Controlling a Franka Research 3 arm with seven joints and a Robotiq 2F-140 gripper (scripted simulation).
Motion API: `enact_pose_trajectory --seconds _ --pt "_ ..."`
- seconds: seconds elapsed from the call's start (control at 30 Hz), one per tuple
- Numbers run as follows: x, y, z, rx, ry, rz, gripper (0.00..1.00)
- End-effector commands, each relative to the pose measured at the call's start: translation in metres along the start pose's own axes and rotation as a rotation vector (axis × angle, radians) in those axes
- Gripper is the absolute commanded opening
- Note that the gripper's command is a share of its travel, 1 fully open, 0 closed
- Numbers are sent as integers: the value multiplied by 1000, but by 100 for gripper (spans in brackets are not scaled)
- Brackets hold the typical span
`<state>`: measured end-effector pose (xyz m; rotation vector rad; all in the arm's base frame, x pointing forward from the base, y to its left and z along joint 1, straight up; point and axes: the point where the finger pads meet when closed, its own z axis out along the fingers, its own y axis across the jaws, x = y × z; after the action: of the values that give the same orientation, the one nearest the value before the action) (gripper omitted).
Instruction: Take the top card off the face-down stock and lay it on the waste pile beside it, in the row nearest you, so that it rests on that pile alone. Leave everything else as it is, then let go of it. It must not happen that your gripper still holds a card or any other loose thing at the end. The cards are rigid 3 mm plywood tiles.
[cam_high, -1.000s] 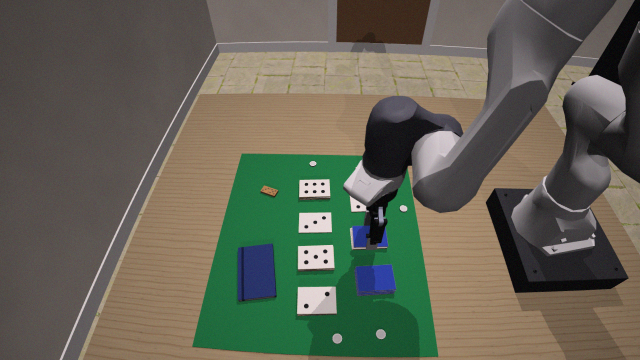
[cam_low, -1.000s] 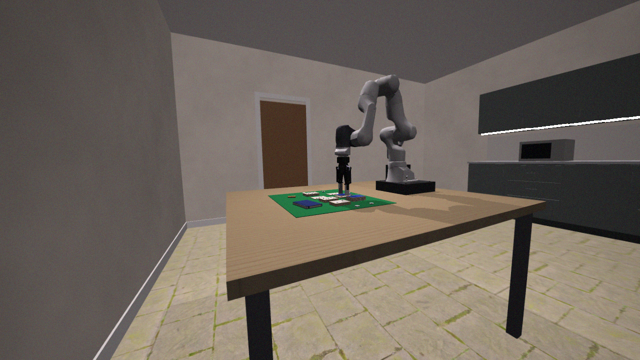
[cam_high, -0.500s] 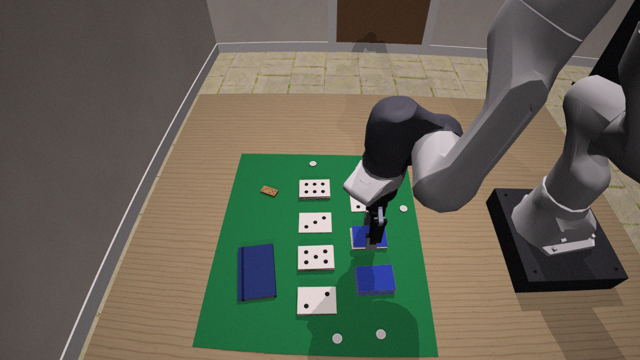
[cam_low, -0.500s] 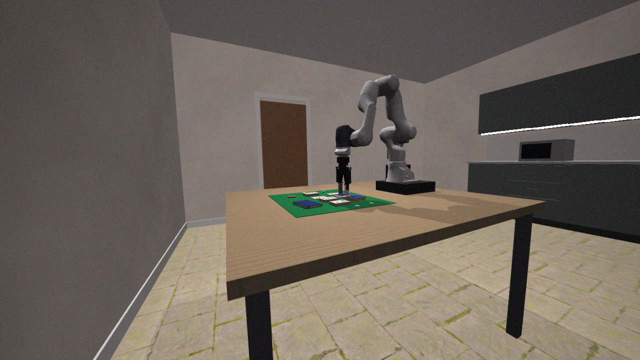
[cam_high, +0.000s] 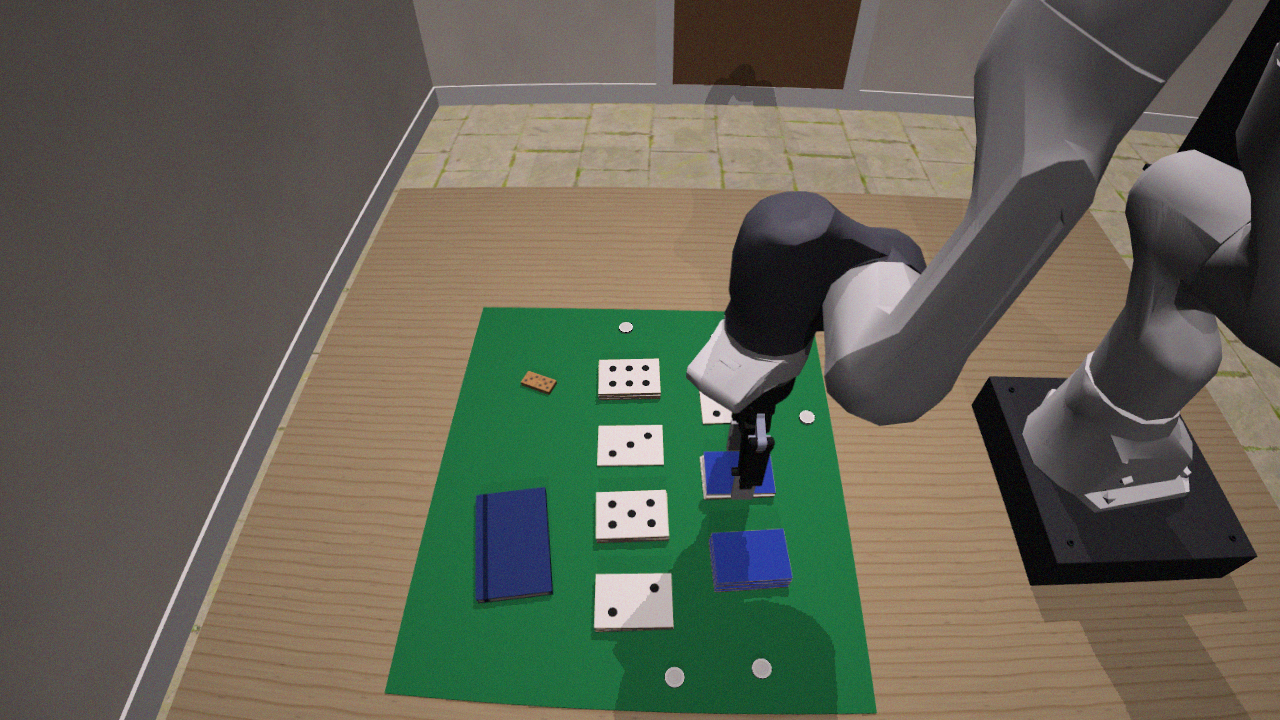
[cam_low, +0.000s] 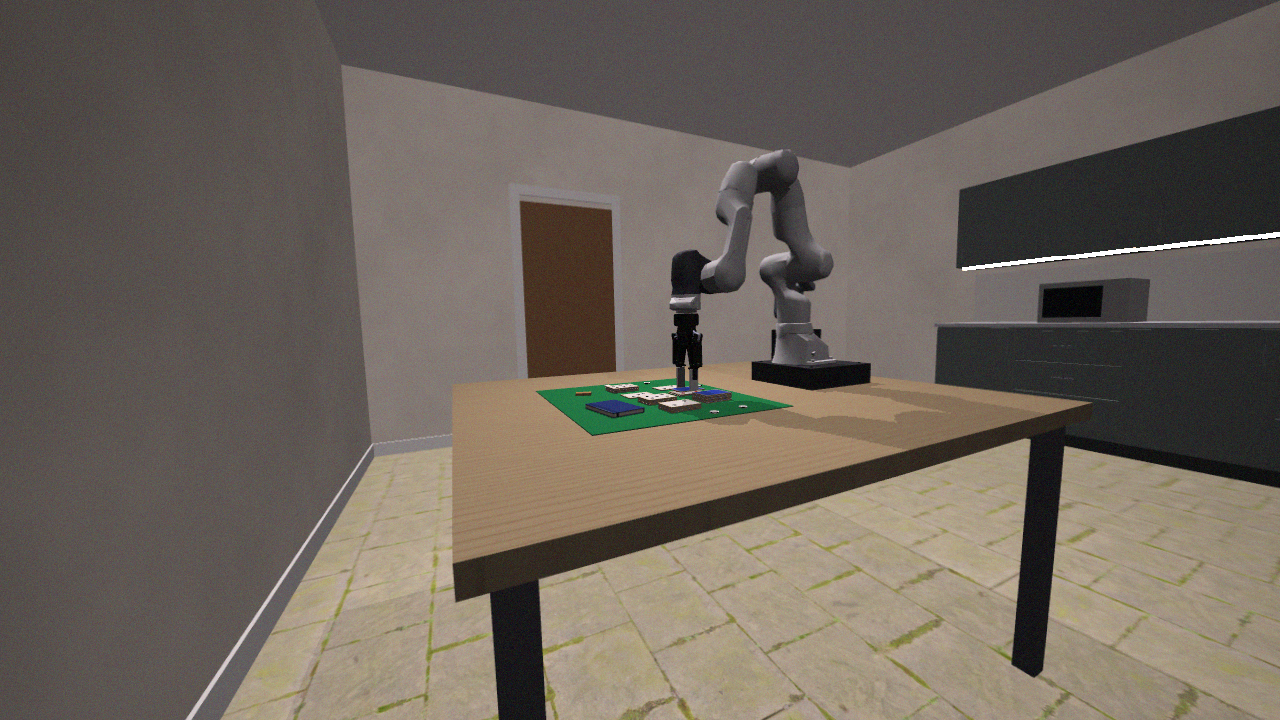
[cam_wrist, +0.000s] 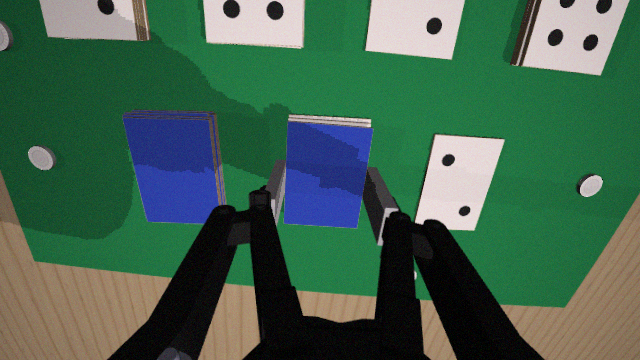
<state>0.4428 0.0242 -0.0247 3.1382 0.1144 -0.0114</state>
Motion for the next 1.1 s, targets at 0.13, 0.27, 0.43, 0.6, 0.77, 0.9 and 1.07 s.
enact_pose_trajectory --seconds 0.13,0.27,0.43,0.6,0.77,0.9,1.07 --pt "2 0 2 0 4 -8 43" --pt "2 0 4 0 4 -8 43" --pt "2 0 5 0 4 -8 43" --pt "2 0 5 0 4 -8 43" --pt "2 0 5 0 4 -8 43" --pt "2 0 5 0 4 -8 43" --pt "2 0 5 0 4 -8 43"
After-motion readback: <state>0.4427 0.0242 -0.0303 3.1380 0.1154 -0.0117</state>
